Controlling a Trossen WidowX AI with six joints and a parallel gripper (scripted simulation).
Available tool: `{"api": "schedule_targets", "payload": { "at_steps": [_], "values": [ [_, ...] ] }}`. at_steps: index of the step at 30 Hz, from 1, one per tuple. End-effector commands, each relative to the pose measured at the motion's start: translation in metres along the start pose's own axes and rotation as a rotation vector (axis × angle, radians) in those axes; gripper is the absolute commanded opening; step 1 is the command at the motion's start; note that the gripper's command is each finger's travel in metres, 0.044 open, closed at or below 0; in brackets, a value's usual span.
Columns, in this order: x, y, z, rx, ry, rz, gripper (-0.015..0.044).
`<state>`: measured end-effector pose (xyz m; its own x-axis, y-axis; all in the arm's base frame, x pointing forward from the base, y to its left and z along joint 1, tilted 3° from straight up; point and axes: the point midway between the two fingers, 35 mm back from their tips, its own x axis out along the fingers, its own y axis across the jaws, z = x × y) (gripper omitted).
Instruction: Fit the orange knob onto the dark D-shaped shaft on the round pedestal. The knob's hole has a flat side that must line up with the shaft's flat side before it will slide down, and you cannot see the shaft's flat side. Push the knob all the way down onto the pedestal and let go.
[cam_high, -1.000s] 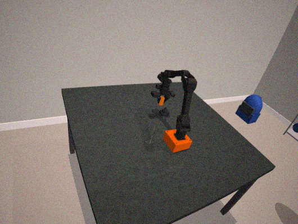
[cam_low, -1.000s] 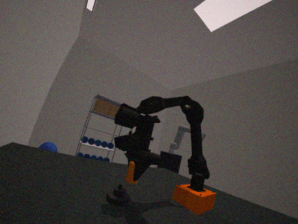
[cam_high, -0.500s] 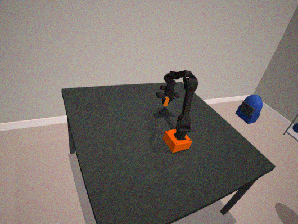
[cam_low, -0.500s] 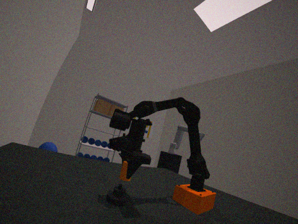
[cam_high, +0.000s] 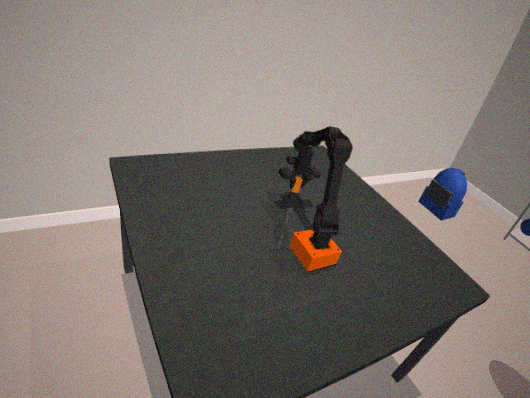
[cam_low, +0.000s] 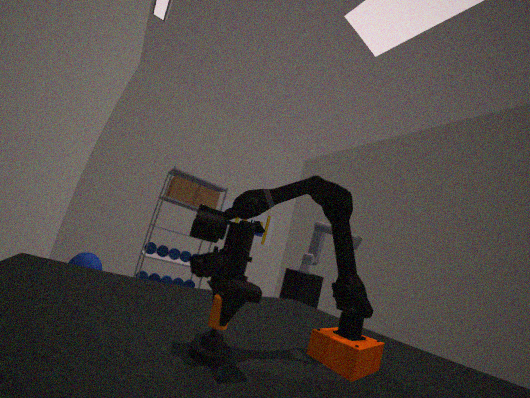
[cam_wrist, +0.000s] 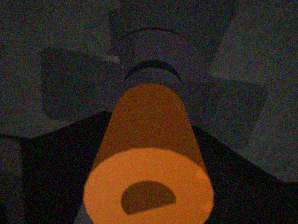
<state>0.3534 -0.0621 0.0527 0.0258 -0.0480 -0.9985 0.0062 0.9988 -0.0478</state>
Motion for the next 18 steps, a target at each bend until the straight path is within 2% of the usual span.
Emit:
{"api": "schedule_targets", "payload": {
  "at_steps": [1,18],
  "values": [
    [0.006,-0.0012,0.0008,-0.002,-0.006,-0.002,0.0],
    [0.0063,-0.0026,0.0039,0.0,-0.007,-0.003,0.0]
  ]
}}
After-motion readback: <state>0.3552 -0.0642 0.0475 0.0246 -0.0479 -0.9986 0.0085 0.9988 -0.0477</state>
